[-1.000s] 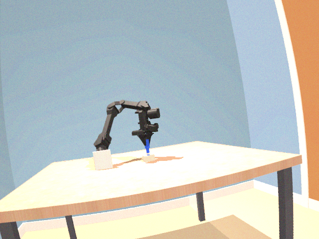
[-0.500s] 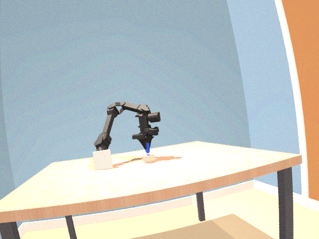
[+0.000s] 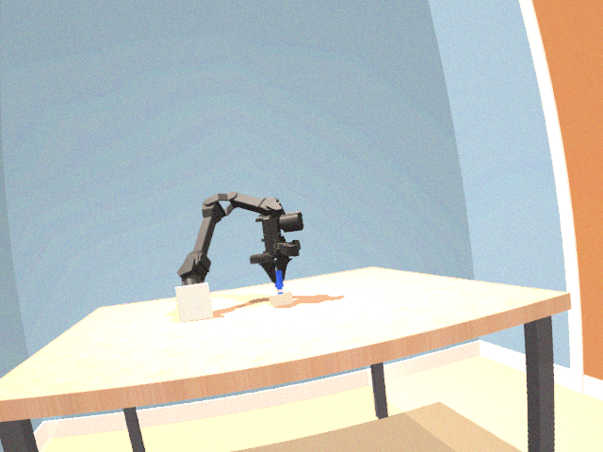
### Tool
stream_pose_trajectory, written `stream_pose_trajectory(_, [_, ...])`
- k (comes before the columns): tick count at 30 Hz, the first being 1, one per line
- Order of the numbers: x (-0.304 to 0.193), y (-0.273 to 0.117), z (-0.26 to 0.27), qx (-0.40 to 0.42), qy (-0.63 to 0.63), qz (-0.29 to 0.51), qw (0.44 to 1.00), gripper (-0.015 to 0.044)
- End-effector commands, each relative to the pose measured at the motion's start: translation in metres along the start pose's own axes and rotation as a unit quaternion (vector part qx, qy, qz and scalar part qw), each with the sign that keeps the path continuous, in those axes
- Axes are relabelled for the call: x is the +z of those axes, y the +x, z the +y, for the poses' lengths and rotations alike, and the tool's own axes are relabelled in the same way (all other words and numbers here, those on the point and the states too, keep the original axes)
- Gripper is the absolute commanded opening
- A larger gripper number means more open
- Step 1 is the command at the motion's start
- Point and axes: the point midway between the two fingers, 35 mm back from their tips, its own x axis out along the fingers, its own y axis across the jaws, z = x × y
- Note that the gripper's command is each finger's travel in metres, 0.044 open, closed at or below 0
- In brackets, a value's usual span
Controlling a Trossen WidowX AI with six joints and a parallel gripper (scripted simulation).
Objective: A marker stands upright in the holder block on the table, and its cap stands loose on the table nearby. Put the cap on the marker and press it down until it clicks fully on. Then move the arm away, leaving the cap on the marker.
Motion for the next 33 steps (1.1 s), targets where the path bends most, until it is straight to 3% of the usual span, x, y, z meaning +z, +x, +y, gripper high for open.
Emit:
stream_pose_trajectory(1, [0.0, 0.0, 0.0, 0.0, 0.0, 0.0, 1.0, 0.0289])
stream_pose_trajectory(7, [0.0, 0.0, 0.0, 0.0, 0.0, 0.0, 1.0, 0.044])
stream_pose_trajectory(11, [0.001, -0.01, 0.0, -0.001, 0.0, -0.001, 1.0, 0.044])
stream_pose_trajectory(16, [0.001, -0.072, 0.0, -0.001, 0.001, -0.001, 1.0, 0.044])
stream_pose_trajectory(21, [0.0, -0.075, -0.001, -0.001, 0.001, -0.001, 1.0, 0.044])
stream_pose_trajectory(26, [0.0, -0.072, -0.001, -0.001, -0.168, -0.001, 0.986, 0.0309])
stream_pose_trajectory(31, [0.001, -0.067, -0.001, 0.0, -0.394, -0.001, 0.919, 0.0177])
stream_pose_trajectory(33, [0.001, -0.066, -0.001, 0.0, -0.423, -0.001, 0.906, 0.0125])
